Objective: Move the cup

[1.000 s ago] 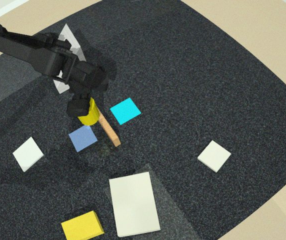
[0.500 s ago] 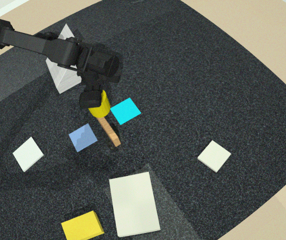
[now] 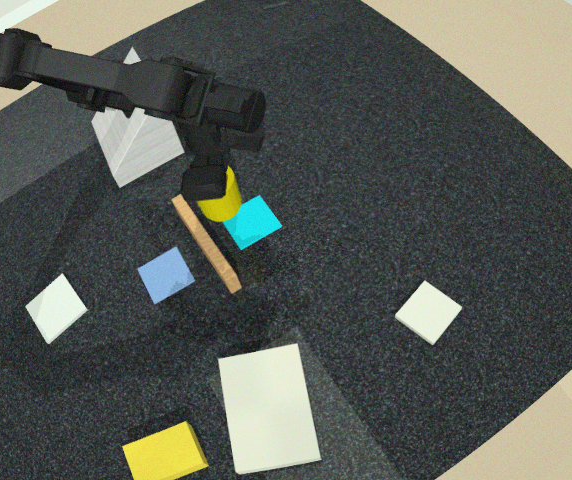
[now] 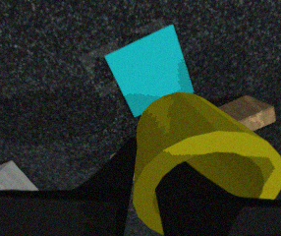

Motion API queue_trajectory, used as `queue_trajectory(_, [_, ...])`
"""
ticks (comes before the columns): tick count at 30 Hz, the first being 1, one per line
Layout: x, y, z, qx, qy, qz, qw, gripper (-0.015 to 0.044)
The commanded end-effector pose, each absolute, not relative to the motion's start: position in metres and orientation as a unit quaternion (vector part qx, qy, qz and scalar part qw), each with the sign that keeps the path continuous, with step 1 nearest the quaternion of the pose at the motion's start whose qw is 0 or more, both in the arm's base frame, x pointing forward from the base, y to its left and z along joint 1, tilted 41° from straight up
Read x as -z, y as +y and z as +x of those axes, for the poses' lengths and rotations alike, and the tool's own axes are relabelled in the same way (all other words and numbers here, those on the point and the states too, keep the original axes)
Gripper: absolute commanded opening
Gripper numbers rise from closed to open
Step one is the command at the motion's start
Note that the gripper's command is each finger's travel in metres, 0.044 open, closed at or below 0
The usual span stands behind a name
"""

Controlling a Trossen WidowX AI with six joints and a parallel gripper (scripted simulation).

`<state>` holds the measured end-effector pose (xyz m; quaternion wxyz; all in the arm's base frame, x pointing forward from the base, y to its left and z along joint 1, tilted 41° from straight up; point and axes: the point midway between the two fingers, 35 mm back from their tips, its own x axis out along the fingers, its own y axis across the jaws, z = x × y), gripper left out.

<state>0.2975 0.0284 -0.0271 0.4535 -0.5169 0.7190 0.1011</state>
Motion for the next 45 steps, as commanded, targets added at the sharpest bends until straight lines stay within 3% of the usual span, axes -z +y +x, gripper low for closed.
queue_trajectory(1, [0.035,0.039,0.299,-0.100,0.718,-0.515,0.458,0.0000])
queue_trajectory(13, [0.049,0.056,0.299,-0.101,0.718,-0.514,0.458,0.0000])
queue_trajectory(45, [0.091,0.020,0.297,-0.100,0.718,-0.515,0.458,0.0000])
